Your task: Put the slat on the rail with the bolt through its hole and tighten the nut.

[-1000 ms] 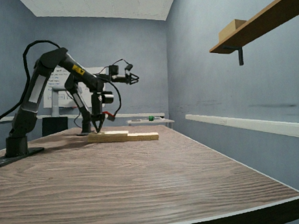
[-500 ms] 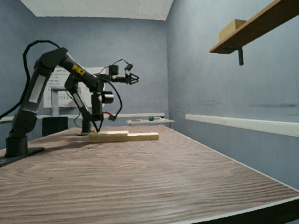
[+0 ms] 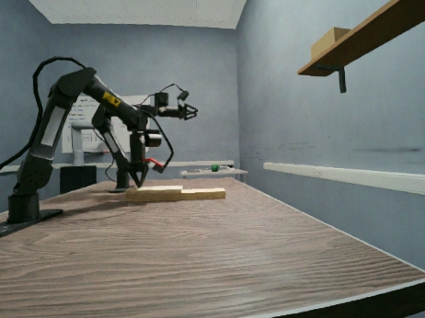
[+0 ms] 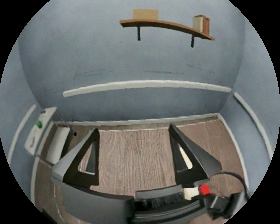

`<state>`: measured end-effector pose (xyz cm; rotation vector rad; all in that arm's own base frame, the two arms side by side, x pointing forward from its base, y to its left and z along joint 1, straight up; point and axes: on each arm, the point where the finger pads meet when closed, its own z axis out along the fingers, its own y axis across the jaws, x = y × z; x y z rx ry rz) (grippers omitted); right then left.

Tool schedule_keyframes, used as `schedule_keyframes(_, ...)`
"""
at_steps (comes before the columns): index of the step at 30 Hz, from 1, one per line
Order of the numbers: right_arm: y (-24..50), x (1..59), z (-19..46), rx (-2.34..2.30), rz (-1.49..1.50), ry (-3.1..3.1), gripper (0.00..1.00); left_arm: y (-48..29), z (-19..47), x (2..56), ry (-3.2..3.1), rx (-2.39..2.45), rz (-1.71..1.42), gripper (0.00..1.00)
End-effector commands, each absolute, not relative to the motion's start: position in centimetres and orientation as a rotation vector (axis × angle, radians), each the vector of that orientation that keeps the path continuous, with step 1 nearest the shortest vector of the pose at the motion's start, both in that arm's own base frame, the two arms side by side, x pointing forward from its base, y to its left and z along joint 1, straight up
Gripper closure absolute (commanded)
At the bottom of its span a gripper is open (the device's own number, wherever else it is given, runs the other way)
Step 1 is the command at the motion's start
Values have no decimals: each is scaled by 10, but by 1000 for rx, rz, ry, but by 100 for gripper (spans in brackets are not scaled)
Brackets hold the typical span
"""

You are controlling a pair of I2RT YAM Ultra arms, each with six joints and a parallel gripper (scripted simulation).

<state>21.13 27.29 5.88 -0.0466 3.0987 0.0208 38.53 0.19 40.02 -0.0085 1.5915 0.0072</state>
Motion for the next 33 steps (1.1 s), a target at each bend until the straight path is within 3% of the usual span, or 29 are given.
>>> schedule_keyframes(1, 272, 199, 48, 69, 24, 3140, 88, 1, 412, 381, 1558, 0, 0, 0)
schedule_keyframes(33, 272, 199, 48, 992, 23, 2985, 88, 1, 412, 381, 1558, 0, 0, 0)
